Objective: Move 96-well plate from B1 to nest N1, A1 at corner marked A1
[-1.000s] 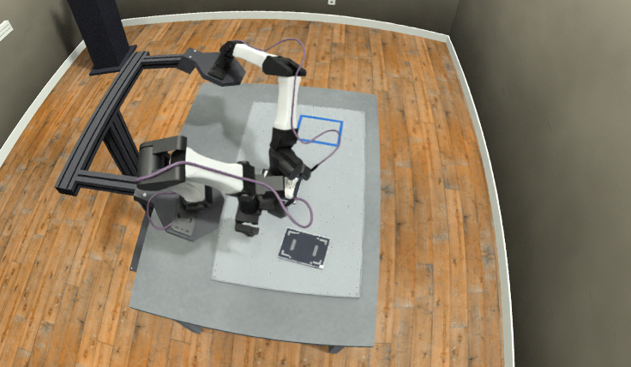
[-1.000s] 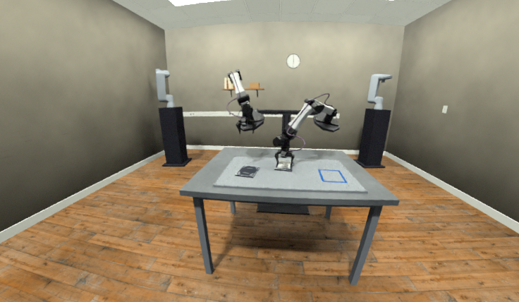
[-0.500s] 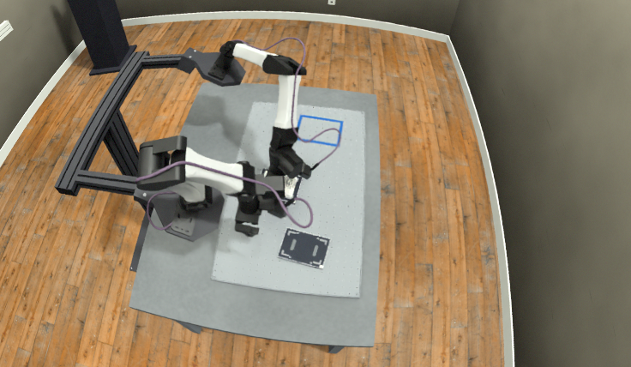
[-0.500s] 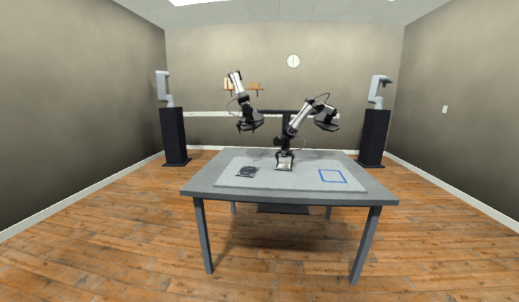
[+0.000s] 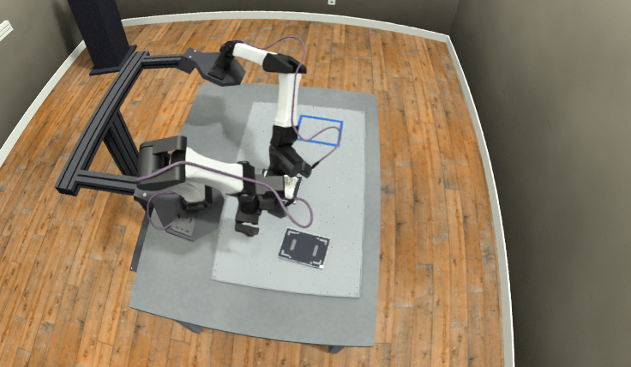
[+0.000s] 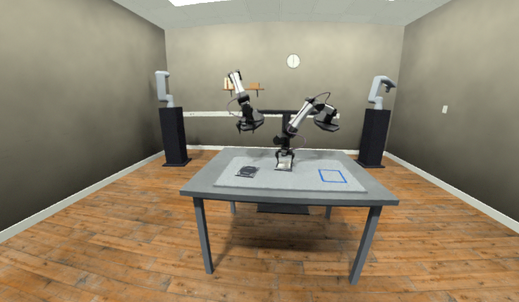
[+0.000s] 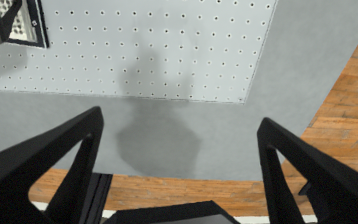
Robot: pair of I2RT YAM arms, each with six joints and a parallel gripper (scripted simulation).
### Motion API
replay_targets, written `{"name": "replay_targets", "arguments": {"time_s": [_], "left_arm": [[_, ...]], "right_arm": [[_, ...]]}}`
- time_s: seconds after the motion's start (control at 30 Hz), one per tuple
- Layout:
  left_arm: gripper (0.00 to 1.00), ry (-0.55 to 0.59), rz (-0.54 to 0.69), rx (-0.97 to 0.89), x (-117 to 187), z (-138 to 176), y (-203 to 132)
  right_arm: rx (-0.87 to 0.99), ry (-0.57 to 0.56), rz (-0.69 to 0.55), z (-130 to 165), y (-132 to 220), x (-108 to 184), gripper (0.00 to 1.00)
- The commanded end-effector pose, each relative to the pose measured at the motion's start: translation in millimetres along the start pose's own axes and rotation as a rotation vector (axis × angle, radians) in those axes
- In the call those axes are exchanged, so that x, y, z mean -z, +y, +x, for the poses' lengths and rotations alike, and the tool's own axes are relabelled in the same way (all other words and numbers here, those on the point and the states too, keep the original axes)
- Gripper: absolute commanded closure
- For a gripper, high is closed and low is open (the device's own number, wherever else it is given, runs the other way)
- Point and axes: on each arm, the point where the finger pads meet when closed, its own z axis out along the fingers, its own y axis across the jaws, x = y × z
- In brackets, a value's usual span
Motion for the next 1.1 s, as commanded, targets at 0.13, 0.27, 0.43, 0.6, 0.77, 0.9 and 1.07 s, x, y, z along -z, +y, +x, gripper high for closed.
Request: {"name": "replay_targets", "arguments": {"time_s": [0.13, 0.27, 0.43, 0.6, 0.77, 0.9, 1.07], "left_arm": [[0.00, -0.022, 0.017, -0.015, 33.1, -1.9, -11.6], [0.00, -0.022, 0.018, -0.015, 43.7, -1.4, -11.3], [0.00, -0.021, 0.018, -0.015, 57.0, -0.9, -10.9], [0.00, -0.020, 0.019, -0.015, 64.9, -0.4, -10.8], [0.00, -0.020, 0.018, -0.015, 78.1, 0.0, -10.2], [0.00, -0.020, 0.018, -0.015, 88.7, 0.4, -9.8], [0.00, -0.023, 0.022, -0.012, 97.1, -1.0, -10.7]], "right_arm": [[0.004, -0.007, -0.008, -2.0, 0.7, 0.5, 0.00], [0.004, -0.007, -0.008, -2.0, 0.7, 0.5, 0.00], [0.004, -0.007, -0.008, -2.0, 0.7, 0.5, 0.00], [0.004, -0.007, -0.008, -2.0, 0.7, 0.5, 0.00], [0.004, -0.007, -0.008, -2.0, 0.7, 0.5, 0.00], [0.004, -0.007, -0.008, -2.0, 0.7, 0.5, 0.00], [0.004, -0.007, -0.008, -2.0, 0.7, 0.5, 0.00]]}}
